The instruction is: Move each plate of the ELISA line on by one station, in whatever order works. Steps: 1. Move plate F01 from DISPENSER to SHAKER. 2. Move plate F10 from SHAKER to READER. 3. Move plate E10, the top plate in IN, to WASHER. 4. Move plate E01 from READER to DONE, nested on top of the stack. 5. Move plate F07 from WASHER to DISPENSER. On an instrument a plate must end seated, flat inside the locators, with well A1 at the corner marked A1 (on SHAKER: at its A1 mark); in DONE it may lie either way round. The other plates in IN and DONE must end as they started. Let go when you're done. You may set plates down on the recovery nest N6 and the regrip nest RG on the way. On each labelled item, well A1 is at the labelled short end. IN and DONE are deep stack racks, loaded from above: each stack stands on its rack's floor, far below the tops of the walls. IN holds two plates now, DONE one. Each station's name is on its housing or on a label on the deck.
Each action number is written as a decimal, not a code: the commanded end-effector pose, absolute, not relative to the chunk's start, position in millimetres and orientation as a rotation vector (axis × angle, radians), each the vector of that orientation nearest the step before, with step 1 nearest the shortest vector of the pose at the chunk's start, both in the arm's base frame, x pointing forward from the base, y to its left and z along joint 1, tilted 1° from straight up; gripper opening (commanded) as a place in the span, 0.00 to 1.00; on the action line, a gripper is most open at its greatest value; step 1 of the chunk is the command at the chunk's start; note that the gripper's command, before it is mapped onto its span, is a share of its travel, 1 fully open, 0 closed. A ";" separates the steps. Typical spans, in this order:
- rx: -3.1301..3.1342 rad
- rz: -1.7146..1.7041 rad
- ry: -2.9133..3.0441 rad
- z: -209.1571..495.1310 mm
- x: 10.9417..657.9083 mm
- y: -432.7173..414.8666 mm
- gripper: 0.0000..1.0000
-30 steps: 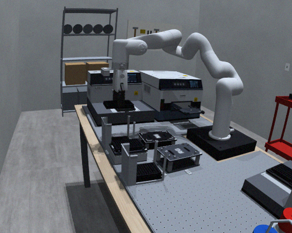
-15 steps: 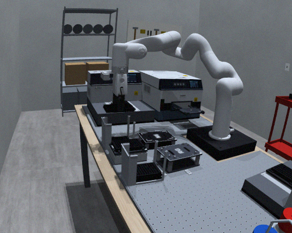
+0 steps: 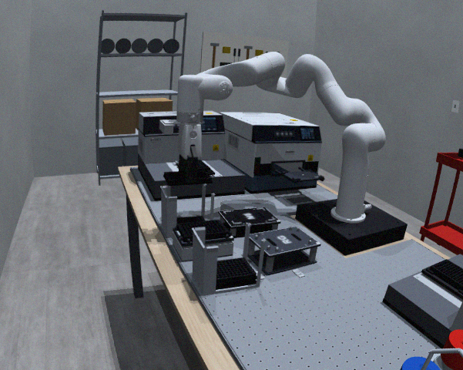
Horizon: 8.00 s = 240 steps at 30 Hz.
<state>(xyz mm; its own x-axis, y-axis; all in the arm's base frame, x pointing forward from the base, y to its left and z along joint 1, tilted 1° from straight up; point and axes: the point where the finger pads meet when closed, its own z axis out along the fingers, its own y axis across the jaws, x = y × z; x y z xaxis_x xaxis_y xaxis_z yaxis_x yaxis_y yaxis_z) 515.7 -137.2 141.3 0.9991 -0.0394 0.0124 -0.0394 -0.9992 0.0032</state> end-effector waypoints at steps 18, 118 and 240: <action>3.136 0.027 -0.061 122.4 517.5 -137.2 0.00; 3.136 0.027 -0.061 73.2 518.2 -137.4 0.00; 3.136 0.028 -0.061 17.5 519.2 -137.7 0.00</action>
<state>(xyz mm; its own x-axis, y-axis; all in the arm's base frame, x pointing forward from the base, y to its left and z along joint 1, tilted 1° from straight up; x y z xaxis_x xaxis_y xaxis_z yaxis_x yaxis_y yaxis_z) 517.6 -137.7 15.3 0.9991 -0.0394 0.0132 -0.0395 -0.9992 0.0035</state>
